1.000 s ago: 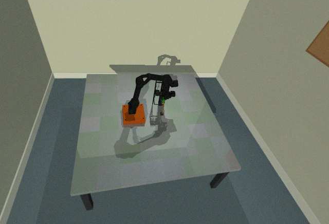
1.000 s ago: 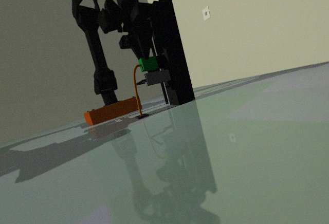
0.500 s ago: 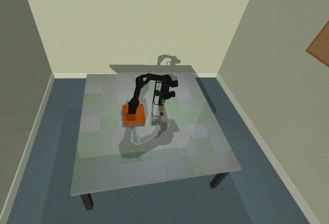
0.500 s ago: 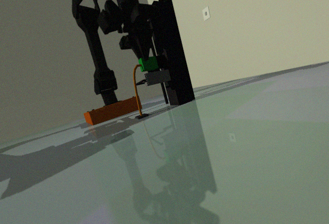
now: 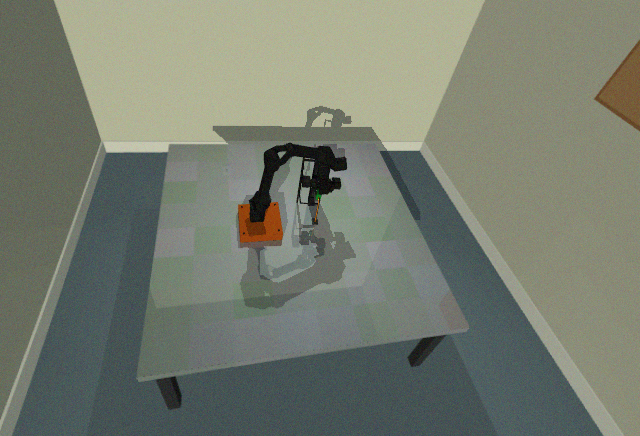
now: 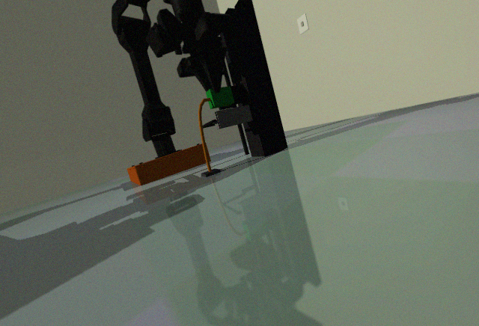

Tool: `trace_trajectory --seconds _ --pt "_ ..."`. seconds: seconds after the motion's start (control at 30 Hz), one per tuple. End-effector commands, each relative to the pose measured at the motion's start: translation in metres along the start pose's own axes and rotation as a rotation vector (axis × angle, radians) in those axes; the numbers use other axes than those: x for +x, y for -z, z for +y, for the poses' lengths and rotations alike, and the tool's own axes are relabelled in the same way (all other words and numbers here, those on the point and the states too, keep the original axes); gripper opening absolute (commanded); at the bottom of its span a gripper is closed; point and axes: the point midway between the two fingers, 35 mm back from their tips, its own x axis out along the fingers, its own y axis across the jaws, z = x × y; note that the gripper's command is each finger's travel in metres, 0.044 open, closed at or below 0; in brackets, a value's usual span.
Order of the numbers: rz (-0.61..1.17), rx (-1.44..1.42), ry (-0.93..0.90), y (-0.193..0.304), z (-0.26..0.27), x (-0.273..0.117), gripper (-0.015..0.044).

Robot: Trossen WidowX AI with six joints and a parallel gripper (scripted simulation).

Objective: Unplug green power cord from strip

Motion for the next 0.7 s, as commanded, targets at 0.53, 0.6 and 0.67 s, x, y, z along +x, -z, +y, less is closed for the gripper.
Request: trace_trajectory --seconds 0.53,0.6,0.67 --pt "-0.039 0.016 -0.002 -0.048 0.001 0.000 0.0000" --pt "-0.040 0.016 -0.001 -0.051 0.001 0.000 0.0000" --pt "-0.040 0.016 -0.001 -0.054 0.001 0.000 0.0000"
